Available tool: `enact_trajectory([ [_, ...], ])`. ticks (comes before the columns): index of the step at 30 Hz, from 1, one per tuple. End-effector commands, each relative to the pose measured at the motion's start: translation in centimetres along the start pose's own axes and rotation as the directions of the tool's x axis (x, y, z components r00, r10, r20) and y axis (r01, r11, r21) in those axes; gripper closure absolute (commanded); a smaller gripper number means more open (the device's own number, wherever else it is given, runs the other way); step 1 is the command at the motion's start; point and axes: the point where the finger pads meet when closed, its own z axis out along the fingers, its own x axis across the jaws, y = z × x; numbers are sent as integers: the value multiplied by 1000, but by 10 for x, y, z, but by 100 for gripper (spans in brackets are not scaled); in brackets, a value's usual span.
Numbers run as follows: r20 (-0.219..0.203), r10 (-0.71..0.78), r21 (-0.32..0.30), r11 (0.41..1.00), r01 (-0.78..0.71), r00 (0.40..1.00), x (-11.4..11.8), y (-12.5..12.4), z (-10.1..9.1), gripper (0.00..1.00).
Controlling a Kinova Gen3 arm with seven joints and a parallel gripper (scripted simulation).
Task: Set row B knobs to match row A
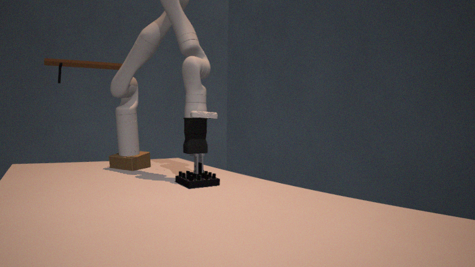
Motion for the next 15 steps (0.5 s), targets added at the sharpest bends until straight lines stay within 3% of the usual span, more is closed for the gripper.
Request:
enact_trajectory([
  [1,0,-30,0,1000,30,1000,1,1,2,70],
  [15,0,-60,0,998,60,998,1,1,2,70],
])
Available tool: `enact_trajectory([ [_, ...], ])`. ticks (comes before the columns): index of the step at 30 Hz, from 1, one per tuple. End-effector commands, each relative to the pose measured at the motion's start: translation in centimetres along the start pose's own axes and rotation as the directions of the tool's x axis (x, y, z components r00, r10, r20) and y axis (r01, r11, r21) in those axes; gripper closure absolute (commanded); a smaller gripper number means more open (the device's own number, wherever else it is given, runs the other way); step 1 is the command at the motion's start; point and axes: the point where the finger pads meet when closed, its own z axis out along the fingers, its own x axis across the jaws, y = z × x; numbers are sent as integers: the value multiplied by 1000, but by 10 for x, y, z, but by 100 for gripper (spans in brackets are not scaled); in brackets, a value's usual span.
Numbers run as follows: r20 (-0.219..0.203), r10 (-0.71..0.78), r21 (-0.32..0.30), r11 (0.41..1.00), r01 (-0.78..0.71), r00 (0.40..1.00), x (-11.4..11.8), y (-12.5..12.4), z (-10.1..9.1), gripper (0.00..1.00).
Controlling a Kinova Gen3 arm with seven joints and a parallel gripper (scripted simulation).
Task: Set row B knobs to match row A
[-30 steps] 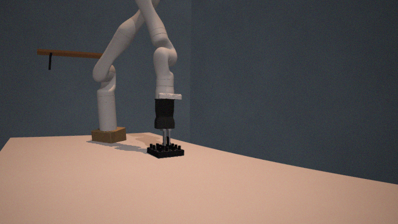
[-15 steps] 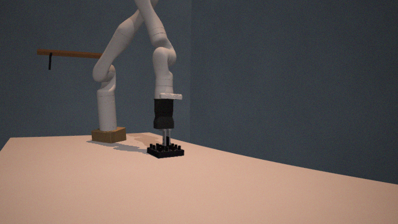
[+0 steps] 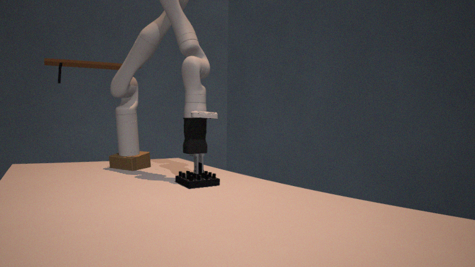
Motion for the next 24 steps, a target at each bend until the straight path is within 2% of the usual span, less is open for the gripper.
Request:
enact_trajectory([
  [1,-2,-18,0,1000,18,1000,1,1,2,70],
  [17,-2,-19,0,1000,19,1000,1,1,2,70],
  [18,-2,-19,0,1000,19,1000,1,1,2,54],
  [24,-2,-19,0,1000,19,1000,1,1,2,54],
])
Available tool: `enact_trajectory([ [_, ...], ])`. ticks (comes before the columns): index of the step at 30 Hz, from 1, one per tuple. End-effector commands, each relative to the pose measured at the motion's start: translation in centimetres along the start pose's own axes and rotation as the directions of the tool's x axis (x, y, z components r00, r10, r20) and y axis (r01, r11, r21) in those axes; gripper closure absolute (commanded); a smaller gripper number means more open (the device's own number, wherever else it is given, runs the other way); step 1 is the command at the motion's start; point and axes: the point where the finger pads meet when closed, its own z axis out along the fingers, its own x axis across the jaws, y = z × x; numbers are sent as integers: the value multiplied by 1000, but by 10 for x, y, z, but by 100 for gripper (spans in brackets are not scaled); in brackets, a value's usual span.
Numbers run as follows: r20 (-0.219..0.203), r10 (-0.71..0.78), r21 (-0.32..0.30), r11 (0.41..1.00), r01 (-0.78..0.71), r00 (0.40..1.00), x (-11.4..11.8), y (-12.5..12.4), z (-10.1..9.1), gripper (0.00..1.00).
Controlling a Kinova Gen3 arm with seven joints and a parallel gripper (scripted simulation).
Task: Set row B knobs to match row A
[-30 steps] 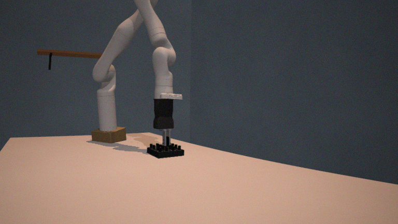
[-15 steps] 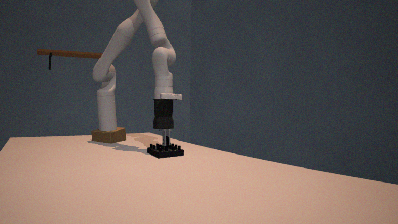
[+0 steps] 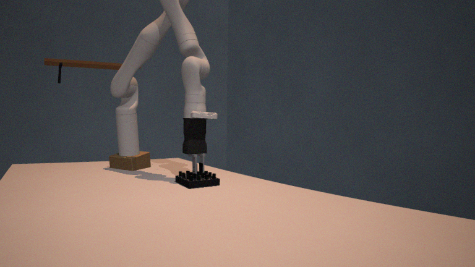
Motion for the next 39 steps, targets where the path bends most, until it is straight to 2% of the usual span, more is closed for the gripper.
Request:
enact_trajectory([
  [1,0,-15,2,1000,15,1000,0,0,1,54],
  [20,0,-15,2,1000,15,1000,0,0,-1,54],
  [33,0,-14,2,1000,14,1000,1,0,-33,54],
  [39,0,-14,2,1000,14,1000,1,0,-37,54],
])
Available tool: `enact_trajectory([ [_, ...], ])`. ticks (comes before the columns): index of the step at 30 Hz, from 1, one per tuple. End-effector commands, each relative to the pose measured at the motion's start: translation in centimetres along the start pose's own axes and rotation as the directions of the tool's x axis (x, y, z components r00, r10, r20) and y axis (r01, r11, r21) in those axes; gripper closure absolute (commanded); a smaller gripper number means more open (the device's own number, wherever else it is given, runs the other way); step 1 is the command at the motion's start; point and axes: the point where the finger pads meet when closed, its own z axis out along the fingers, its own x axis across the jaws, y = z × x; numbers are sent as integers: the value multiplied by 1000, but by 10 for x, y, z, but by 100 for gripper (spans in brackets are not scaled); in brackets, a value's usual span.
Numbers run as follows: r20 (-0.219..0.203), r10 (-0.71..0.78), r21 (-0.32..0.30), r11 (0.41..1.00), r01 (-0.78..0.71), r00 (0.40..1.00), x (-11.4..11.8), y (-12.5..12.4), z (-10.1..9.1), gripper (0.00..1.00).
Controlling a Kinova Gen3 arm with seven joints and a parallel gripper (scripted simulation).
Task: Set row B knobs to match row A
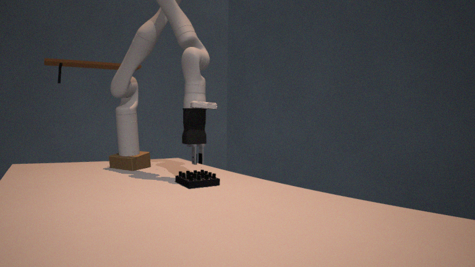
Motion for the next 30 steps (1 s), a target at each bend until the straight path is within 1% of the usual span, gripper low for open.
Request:
enact_trajectory([
  [1,-1,-8,7,1000,8,1000,0,-3,-5,54],
  [20,-2,8,7,1000,-8,1000,1,-3,-5,54],
  [25,-4,64,5,998,-64,998,2,-4,-6,54],
  [30,-7,170,3,986,-170,985,4,-4,-6,54],
])
